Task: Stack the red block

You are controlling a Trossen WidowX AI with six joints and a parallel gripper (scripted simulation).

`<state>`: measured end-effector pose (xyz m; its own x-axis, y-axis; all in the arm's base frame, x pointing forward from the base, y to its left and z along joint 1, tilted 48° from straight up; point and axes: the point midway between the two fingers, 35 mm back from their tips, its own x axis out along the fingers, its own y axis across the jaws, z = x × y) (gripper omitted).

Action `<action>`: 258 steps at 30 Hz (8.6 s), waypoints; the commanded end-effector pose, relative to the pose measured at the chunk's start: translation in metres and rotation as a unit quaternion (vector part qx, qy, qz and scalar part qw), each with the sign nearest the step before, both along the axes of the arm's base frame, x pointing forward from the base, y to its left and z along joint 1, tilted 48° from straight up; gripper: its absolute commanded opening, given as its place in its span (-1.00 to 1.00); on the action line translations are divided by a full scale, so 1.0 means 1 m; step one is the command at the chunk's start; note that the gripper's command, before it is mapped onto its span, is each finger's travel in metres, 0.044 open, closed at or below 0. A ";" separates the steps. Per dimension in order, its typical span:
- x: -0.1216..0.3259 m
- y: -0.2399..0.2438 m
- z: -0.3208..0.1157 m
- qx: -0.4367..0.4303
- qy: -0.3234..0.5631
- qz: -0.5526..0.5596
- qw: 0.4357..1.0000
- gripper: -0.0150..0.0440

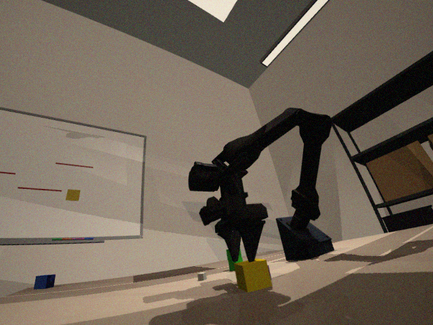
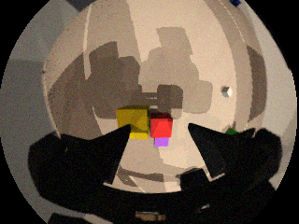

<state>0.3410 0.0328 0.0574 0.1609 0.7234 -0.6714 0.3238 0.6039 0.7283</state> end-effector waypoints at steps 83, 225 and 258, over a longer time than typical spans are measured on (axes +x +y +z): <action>-0.013 -0.039 0.038 -0.003 0.013 0.013 1.000 1.00; -0.005 0.007 -0.005 -0.002 0.013 0.013 1.000 1.00; -0.002 0.026 -0.021 0.000 0.012 0.013 1.000 1.00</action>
<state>0.3471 0.0397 0.0520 0.1962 0.7245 -0.6608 0.3176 0.5906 0.7418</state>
